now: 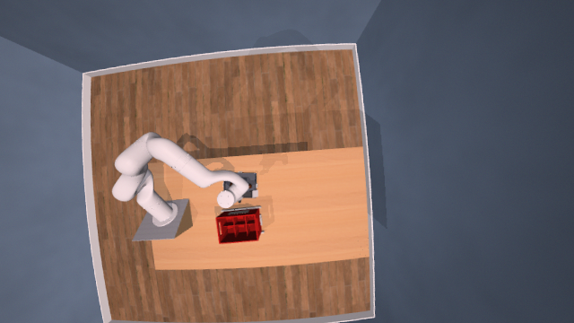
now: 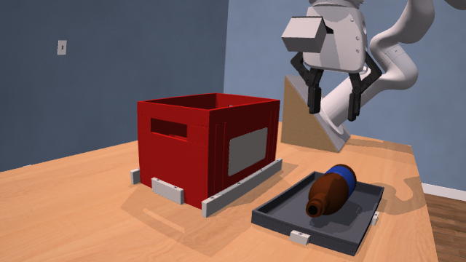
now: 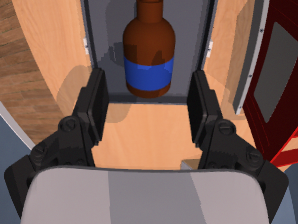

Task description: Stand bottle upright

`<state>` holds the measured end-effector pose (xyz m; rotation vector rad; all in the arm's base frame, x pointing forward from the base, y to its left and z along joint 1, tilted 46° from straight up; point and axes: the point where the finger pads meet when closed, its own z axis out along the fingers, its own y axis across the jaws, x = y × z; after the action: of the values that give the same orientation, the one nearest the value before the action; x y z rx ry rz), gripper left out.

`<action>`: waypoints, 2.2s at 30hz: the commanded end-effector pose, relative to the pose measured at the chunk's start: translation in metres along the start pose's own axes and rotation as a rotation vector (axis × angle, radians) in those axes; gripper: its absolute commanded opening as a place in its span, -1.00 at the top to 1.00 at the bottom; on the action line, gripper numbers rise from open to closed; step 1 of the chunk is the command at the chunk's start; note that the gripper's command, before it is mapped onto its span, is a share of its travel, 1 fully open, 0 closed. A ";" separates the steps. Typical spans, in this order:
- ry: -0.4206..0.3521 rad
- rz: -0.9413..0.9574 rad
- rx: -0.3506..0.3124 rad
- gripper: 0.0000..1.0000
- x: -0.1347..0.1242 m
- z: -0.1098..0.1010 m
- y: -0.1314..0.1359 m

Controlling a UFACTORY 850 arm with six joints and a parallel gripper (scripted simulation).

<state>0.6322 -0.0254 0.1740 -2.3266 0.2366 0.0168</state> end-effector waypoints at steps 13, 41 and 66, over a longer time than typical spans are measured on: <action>0.001 -0.001 0.000 -0.30 0.001 0.027 0.000; 0.001 -0.001 0.000 -0.30 0.003 0.103 0.000; 0.001 -0.001 0.000 -0.30 0.003 0.114 0.000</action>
<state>0.6412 0.0567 0.0943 -2.3264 0.2360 0.0173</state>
